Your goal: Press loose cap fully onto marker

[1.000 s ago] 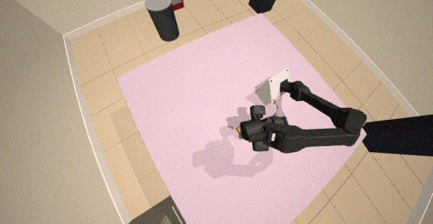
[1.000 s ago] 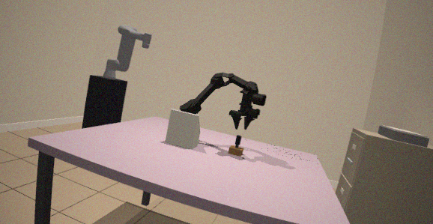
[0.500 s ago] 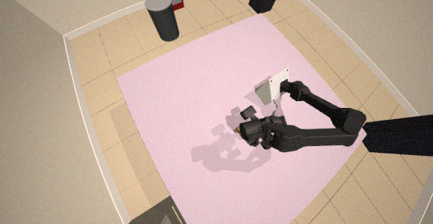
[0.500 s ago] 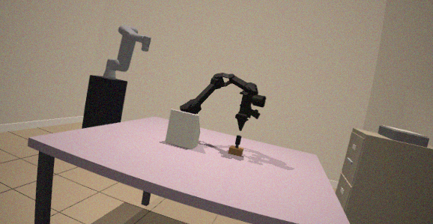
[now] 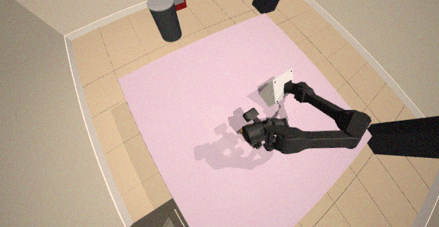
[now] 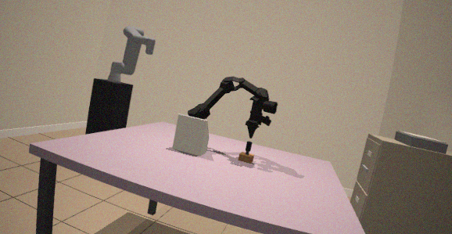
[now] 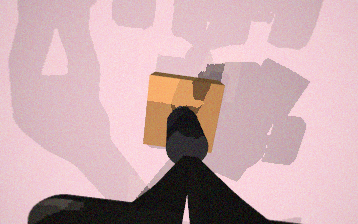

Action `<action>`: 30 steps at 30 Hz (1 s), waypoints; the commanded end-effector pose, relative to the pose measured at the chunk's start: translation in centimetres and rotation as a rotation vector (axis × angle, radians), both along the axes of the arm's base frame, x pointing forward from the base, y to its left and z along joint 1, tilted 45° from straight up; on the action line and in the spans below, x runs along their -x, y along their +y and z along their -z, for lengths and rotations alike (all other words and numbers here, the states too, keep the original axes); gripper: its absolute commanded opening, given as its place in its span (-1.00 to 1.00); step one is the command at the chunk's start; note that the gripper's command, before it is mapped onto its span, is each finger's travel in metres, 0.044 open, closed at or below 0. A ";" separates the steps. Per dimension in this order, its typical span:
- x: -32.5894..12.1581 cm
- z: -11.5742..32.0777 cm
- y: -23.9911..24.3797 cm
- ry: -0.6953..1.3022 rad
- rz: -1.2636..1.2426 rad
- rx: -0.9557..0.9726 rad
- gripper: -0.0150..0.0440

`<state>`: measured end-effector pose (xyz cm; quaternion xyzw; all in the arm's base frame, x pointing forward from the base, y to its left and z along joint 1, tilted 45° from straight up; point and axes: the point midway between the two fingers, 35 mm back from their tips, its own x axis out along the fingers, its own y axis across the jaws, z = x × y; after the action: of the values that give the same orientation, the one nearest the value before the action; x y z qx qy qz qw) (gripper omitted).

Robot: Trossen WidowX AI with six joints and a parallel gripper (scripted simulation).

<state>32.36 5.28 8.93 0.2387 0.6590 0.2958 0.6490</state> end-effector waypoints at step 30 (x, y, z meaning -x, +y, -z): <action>-0.5 -2.8 -3.0 -0.001 0.005 0.004 -0.49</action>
<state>32.43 4.79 9.44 0.2405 0.6656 0.2973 0.6409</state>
